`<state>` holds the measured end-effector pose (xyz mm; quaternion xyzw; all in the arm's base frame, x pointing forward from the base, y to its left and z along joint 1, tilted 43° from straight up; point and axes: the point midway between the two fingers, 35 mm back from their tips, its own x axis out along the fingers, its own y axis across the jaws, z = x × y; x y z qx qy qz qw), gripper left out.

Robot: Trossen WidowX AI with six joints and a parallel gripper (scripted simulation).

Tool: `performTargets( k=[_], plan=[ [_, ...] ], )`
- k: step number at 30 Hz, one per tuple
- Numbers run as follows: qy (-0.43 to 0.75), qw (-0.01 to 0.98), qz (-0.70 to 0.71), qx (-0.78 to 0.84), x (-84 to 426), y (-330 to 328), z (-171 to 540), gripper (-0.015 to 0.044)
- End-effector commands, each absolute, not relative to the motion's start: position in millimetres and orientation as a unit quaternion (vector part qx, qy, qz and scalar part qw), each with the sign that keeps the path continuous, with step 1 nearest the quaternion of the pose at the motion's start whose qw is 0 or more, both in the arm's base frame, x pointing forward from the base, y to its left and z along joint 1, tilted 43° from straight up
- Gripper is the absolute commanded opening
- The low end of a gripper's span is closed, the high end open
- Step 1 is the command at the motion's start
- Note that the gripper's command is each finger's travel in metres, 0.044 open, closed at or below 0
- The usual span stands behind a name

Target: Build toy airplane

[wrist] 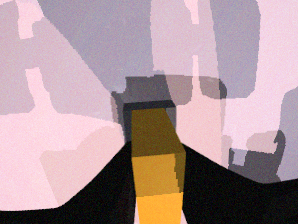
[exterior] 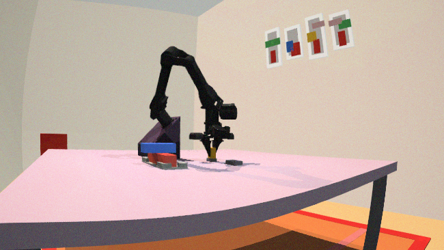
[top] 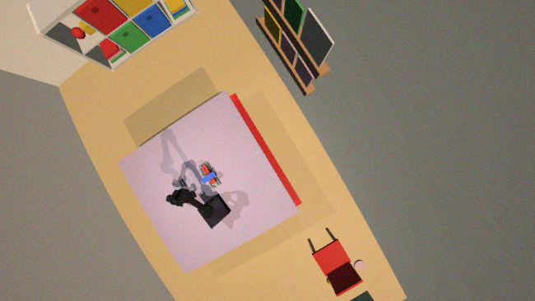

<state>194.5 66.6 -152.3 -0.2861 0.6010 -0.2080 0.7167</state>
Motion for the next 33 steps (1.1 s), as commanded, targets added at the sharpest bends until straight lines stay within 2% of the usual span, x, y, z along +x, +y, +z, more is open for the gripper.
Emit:
performTargets(
  k=[1,33],
  plan=[
    [0.600,0.717,-0.209,-0.288,194.4,67.0,-150.6,0.0000],
    [0.602,0.717,-0.206,-0.284,184.0,125.4,-93.9,0.0000]
  ],
)
